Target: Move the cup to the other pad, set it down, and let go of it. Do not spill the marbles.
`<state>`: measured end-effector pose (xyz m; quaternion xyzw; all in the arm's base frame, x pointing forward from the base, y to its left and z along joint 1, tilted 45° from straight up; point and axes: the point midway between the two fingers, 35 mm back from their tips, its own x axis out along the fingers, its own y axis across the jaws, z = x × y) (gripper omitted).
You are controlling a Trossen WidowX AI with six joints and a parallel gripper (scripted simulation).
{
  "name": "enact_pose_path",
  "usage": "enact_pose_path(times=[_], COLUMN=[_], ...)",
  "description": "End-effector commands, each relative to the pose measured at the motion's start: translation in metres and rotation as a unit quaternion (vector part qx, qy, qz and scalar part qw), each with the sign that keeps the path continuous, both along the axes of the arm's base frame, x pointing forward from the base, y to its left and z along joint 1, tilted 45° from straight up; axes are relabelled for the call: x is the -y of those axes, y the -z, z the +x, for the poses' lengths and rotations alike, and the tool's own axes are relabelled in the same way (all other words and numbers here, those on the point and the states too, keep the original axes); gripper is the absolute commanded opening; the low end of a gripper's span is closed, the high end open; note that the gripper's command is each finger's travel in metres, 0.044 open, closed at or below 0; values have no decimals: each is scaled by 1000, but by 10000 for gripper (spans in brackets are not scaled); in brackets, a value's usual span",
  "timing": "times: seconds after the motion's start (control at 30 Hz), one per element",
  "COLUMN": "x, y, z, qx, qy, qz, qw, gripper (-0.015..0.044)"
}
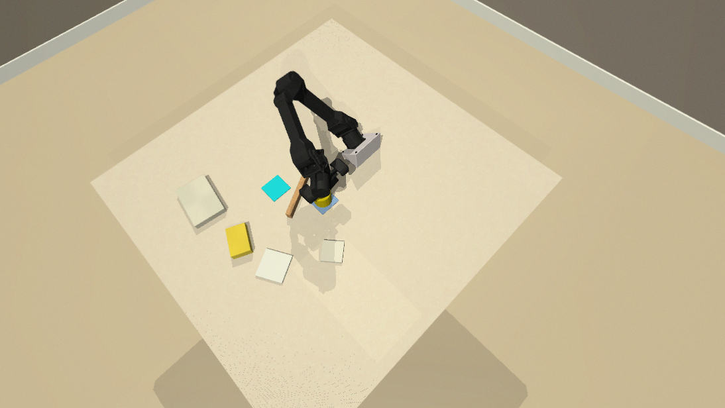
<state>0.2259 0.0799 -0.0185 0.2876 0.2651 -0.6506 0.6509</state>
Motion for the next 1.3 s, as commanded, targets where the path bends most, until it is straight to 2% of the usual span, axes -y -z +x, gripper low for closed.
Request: enact_pose_path(times=[0.0,0.5,1.27], x=[-7,-37,-31], y=[-5,-40,-42], z=[1,-1,1], qx=[3,3,1], qy=[0,-3,-4], qz=[4,2,0], qw=[1000,1000,1000], gripper=[0,0,0])
